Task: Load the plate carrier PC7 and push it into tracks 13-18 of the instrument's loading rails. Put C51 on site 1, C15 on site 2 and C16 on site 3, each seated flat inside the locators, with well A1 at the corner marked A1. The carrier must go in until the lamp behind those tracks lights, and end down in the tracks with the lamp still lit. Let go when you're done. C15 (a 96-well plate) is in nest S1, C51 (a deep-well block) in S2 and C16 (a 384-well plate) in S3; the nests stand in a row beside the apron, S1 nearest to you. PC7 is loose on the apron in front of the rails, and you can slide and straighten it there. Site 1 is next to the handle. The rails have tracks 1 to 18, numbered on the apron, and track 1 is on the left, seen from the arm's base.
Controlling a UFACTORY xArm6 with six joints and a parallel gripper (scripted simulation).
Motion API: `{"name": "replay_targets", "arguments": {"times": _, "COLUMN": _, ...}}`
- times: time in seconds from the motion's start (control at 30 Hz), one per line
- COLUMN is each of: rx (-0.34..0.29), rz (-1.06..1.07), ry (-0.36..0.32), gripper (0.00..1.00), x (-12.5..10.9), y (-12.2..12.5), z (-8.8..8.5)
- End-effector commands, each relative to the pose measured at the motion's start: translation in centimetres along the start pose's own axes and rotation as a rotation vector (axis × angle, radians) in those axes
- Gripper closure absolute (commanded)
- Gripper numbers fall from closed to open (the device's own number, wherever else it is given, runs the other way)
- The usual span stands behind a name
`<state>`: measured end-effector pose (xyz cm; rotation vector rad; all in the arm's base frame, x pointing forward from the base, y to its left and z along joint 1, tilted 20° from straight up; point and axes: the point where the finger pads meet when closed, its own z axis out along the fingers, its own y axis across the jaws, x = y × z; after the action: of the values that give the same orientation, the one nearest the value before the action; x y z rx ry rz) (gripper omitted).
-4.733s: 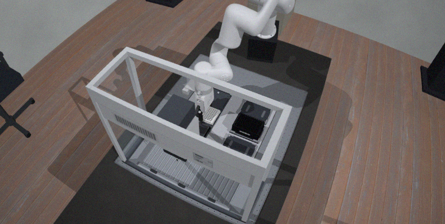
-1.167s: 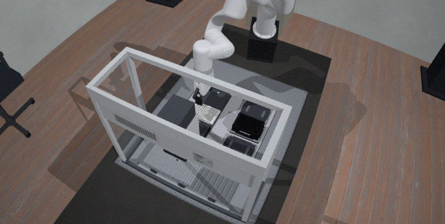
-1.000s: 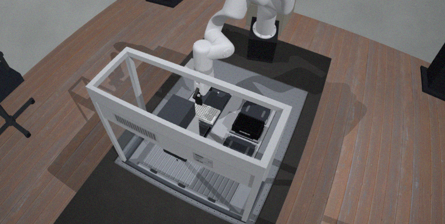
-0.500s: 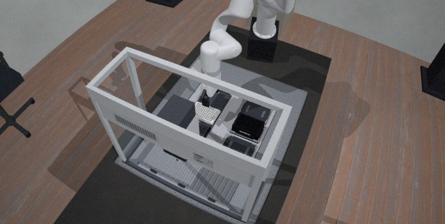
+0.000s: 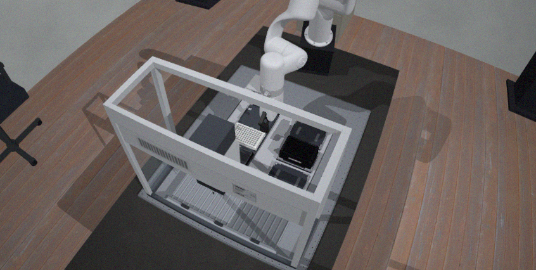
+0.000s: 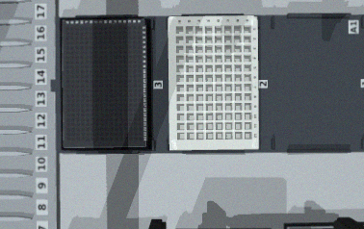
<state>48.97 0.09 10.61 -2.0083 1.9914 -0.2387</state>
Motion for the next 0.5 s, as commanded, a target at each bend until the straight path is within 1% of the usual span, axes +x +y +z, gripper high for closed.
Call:
{"name": "replay_targets", "arguments": {"times": 0.0, "rx": 0.002, "rz": 0.001, "ry": 0.007, "gripper": 0.0, "x": -2.3, "y": -0.1, "z": -0.5}}
{"name": "replay_targets", "arguments": {"times": 0.07, "rx": 0.002, "rz": 0.001, "ry": 0.007, "gripper": 0.0, "x": -2.3, "y": -0.1, "z": -0.5}}
{"name": "replay_targets", "arguments": {"times": 0.47, "rx": 0.002, "rz": 0.002, "ry": 0.006, "gripper": 0.0, "x": -8.3, "y": 0.2, "z": -1.3}}
